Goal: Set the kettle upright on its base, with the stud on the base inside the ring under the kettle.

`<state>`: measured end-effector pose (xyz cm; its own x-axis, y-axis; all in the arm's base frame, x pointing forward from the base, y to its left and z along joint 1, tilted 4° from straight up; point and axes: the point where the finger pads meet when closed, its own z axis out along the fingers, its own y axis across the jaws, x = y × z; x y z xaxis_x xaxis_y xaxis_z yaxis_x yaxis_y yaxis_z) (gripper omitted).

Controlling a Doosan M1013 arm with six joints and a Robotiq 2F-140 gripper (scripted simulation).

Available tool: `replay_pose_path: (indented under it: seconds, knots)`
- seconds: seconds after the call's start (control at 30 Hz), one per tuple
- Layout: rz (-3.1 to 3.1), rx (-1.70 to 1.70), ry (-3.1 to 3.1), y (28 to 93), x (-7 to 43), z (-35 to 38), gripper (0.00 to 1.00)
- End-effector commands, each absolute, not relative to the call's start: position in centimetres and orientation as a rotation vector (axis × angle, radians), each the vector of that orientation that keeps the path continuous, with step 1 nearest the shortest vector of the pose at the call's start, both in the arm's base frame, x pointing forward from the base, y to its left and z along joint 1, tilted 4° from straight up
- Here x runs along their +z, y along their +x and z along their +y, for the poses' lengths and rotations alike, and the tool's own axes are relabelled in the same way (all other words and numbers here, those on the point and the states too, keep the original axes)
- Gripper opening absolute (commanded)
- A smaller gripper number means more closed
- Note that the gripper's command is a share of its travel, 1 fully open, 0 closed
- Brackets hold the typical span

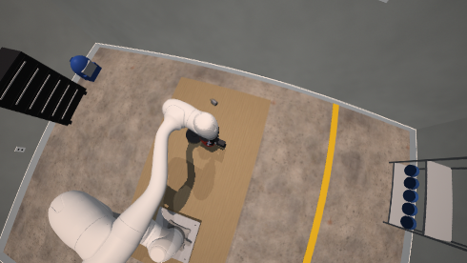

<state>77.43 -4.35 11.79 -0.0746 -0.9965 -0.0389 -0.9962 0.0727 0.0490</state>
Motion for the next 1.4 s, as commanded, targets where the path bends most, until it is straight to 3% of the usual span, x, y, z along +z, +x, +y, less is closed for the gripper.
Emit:
replay_pose_path:
  seconds: [0.0, 1.37]
  knots:
    - [-2.298, -0.096, 2.134, 77.5, 11.9, -3.4, 0.10]
    - [-2.298, -0.096, 2.134, 77.6, 12.4, 7.6, 0.10]
